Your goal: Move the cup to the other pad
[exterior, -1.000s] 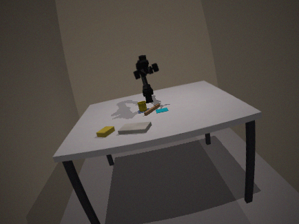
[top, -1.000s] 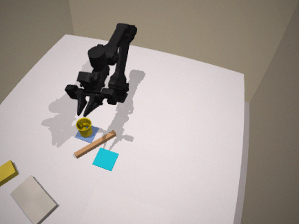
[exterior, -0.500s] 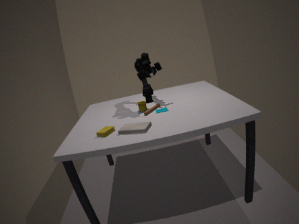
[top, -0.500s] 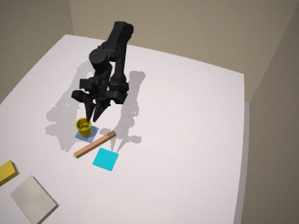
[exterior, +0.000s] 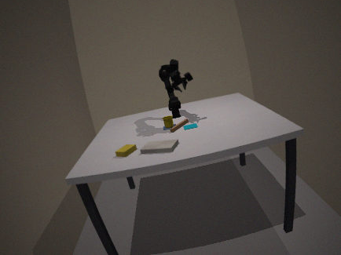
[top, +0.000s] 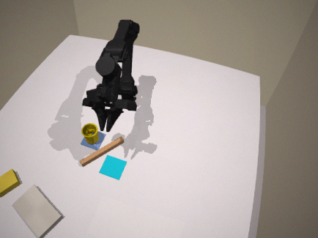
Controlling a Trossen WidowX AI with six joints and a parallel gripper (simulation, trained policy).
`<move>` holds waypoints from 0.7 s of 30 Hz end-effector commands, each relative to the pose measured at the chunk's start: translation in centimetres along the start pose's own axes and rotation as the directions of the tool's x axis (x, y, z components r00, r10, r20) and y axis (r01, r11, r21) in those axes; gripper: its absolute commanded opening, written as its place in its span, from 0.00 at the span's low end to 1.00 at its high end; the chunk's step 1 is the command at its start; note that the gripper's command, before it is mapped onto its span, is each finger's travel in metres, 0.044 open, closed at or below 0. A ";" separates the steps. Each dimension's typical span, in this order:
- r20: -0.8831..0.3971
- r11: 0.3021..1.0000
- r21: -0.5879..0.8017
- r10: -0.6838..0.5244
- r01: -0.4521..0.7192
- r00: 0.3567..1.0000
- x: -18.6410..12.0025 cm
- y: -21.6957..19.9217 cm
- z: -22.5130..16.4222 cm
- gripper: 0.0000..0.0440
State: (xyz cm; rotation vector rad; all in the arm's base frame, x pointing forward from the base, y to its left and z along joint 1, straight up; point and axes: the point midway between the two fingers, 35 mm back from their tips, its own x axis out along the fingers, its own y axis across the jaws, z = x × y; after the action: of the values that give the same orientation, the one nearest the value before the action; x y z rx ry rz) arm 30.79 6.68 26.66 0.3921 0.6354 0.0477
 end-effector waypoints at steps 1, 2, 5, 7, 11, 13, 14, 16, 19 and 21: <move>-0.045 1.000 0.013 -0.020 0.021 0.999 0.3 0.1 -0.4 0.24; -0.060 0.999 0.016 -0.027 0.028 0.998 0.3 0.1 -0.5 0.24; -0.105 0.999 0.020 -0.048 0.051 0.993 0.4 0.0 -1.0 0.25; -0.134 0.998 0.021 -0.063 0.066 0.989 0.5 -0.1 -1.3 0.25; -0.192 0.995 0.018 -0.094 0.099 0.977 0.6 -0.3 -1.9 0.27; -0.220 0.993 0.015 -0.110 0.116 0.969 0.6 -0.5 -2.2 0.27; -0.233 0.992 0.013 -0.118 0.124 0.965 0.6 -0.6 -2.3 0.28; -0.260 0.990 0.007 -0.134 0.141 0.956 0.6 -0.7 -2.6 0.28; -0.300 0.986 -0.002 -0.158 0.165 0.941 0.6 -1.0 -2.9 0.29; -0.325 0.983 -0.010 -0.174 0.181 0.929 0.6 -1.2 -3.2 0.29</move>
State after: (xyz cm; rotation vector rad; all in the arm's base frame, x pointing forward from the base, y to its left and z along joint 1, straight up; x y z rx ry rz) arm 29.29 6.88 23.79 0.3543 0.9689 -0.0535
